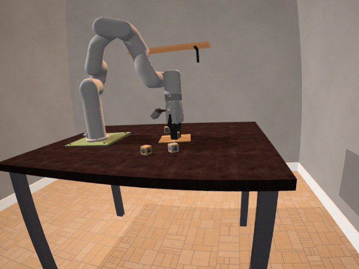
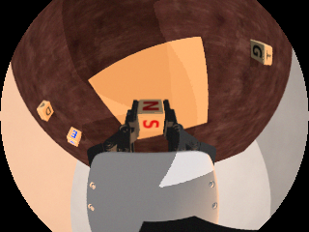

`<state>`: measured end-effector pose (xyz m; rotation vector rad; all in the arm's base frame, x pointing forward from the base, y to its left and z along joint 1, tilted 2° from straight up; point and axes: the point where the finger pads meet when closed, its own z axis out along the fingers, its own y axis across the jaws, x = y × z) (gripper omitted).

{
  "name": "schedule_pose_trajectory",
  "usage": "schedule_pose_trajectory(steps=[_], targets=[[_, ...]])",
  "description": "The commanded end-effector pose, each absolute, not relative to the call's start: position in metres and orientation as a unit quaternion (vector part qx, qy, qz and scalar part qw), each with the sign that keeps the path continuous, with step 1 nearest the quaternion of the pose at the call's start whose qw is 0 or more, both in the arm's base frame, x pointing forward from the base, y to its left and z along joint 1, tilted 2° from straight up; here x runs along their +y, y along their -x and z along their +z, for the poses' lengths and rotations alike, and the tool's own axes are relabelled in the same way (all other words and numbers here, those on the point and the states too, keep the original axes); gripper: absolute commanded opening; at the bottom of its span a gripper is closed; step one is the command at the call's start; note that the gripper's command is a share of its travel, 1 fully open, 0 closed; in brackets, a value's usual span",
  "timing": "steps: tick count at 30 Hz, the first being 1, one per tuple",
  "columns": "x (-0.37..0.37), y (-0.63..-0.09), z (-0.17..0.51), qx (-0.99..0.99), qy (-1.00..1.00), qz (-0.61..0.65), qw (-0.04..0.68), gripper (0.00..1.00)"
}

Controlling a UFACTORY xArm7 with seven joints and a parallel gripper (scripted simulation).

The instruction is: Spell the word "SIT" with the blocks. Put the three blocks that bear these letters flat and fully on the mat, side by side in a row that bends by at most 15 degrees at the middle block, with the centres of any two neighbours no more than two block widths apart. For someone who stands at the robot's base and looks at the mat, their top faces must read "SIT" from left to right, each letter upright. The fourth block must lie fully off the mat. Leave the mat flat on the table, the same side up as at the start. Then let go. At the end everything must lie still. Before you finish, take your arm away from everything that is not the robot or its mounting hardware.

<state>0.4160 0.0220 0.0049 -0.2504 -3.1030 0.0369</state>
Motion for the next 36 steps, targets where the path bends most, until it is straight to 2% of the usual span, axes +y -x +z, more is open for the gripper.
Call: schedule_pose_trajectory(steps=[1,36], targets=[[0.0221,-0.4175,0.0062,-0.997,0.080,0.011,0.012,0.27],[0.0222,-0.4177,0.0104,-0.997,0.080,0.011,0.012,0.27]])
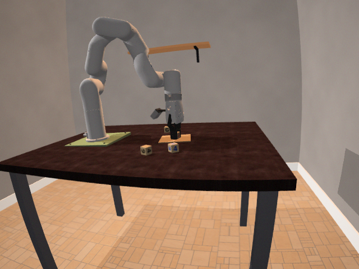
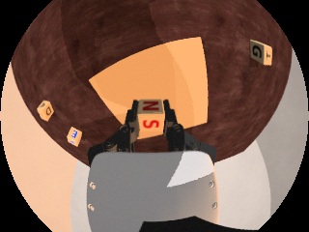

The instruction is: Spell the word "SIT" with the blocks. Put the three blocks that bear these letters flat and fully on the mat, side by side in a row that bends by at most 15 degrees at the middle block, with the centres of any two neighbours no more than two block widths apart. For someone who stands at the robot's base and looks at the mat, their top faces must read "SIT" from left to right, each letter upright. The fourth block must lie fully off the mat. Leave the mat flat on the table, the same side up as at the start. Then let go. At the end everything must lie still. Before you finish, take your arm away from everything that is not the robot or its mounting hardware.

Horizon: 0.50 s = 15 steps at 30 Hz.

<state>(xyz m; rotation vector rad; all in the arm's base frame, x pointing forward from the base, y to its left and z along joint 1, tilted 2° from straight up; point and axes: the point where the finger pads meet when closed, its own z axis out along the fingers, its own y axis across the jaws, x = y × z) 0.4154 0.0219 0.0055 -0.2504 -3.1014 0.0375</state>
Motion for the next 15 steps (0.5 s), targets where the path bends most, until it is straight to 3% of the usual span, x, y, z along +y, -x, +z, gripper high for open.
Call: schedule_pose_trajectory(steps=[1,15], targets=[[0.022,-0.418,0.014,-0.997,0.080,0.011,0.012,0.27],[0.024,-0.420,0.093,-0.997,0.080,0.011,0.012,0.27]])
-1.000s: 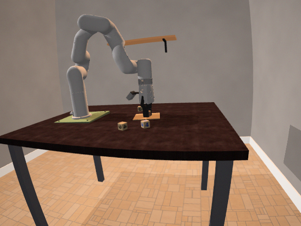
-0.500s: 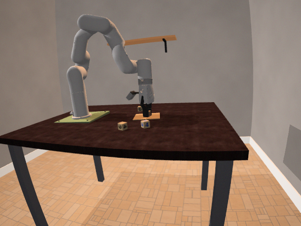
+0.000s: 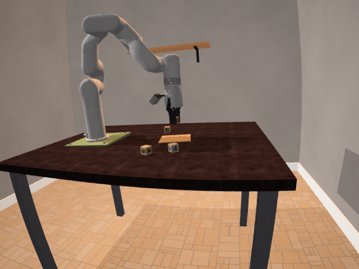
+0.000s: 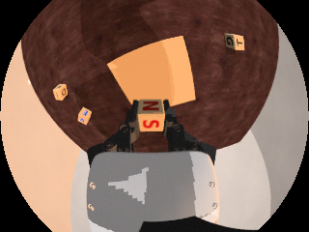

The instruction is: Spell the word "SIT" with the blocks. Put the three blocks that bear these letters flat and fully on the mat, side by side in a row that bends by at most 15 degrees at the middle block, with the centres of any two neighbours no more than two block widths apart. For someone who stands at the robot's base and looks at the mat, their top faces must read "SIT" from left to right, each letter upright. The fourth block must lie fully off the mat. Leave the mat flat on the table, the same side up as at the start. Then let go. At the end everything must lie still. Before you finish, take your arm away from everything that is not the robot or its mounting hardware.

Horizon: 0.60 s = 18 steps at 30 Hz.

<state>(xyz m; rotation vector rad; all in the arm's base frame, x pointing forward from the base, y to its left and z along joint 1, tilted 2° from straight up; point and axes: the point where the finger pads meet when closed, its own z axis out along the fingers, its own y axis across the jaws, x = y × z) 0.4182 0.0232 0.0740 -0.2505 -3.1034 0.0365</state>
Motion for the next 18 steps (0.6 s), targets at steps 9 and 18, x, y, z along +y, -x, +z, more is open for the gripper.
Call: schedule_pose_trajectory(steps=[9,18], targets=[[0.0242,-0.4202,0.1061,-0.997,0.080,0.011,0.012,0.27],[0.0246,-0.4201,0.1061,-0.996,0.085,0.012,0.012,0.27]])
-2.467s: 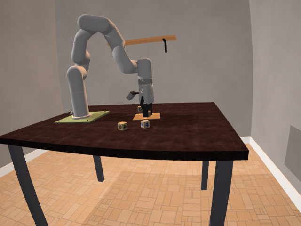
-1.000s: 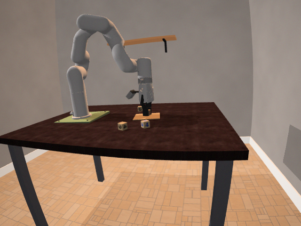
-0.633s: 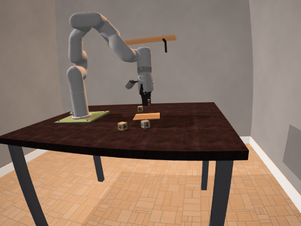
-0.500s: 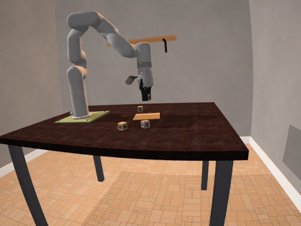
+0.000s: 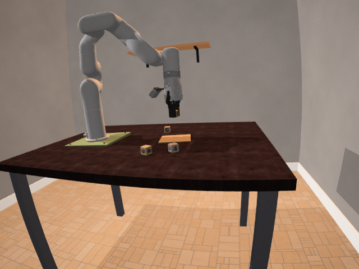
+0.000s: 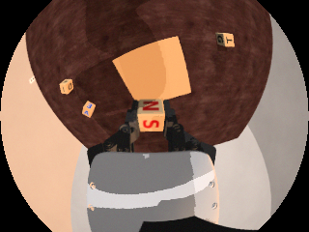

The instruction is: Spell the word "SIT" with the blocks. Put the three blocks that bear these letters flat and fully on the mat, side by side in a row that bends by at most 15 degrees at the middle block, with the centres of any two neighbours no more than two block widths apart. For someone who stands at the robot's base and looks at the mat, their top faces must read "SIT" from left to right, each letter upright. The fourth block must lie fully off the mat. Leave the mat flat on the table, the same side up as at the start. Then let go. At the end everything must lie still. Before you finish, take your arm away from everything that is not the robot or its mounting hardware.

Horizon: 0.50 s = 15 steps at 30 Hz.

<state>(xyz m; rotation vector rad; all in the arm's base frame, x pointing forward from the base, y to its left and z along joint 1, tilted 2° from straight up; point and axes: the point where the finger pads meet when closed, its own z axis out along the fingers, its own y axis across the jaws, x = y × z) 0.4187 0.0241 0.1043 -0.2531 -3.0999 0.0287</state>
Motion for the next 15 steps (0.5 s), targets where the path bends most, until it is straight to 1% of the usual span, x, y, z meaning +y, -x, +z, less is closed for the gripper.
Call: schedule_pose_trajectory(steps=[1,15], targets=[[0.025,-0.420,0.106,-0.996,0.091,0.012,0.012,0.27],[0.043,-0.418,0.105,-0.956,0.292,0.014,0.010,0.27]])
